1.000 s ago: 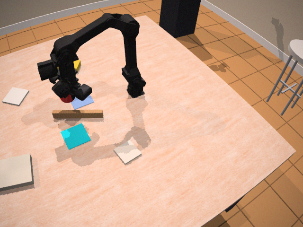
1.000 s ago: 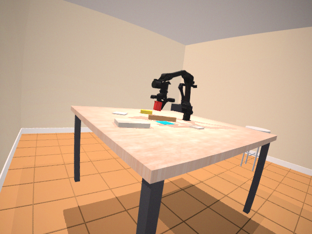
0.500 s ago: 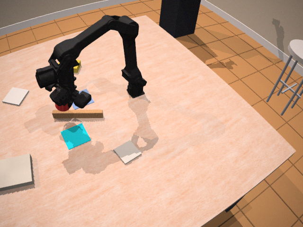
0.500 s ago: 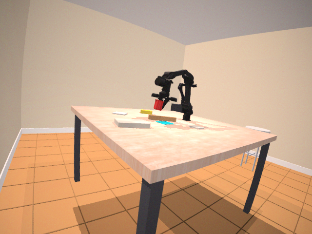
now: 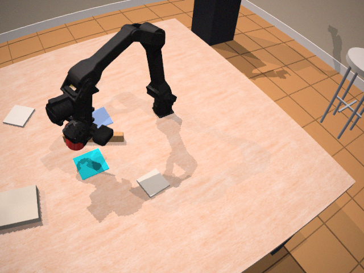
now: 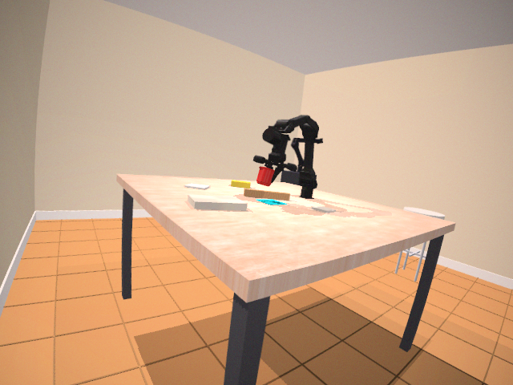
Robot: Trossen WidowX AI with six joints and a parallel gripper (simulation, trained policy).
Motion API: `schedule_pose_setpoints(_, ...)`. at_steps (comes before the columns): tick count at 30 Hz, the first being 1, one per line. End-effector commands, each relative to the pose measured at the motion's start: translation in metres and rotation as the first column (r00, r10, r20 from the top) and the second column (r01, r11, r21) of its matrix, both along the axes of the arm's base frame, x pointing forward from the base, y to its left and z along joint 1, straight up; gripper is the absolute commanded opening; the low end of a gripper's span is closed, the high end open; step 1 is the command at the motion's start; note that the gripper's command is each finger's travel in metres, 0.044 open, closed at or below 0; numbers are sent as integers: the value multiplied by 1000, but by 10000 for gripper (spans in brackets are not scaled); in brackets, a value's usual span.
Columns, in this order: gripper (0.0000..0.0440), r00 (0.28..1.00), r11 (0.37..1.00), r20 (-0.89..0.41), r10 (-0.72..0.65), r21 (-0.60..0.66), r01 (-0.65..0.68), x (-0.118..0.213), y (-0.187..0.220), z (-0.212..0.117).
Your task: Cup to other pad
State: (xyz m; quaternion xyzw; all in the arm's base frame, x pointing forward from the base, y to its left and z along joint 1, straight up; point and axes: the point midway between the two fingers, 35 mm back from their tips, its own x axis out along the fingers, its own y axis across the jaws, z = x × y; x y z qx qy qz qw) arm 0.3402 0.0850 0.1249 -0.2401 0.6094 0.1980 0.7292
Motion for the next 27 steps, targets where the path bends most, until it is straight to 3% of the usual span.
schedule_pose_setpoints(1, 0, 1000, 1000, 11, 16, 5, -16, 2, 16, -6)
schedule_pose_setpoints(19, 8, 999, 999, -17, 32, -10, -33, -12, 45, -55)
schedule_pose_setpoints(27, 58, 1000, 1000, -9, 24, -4, -24, -13, 45, -65)
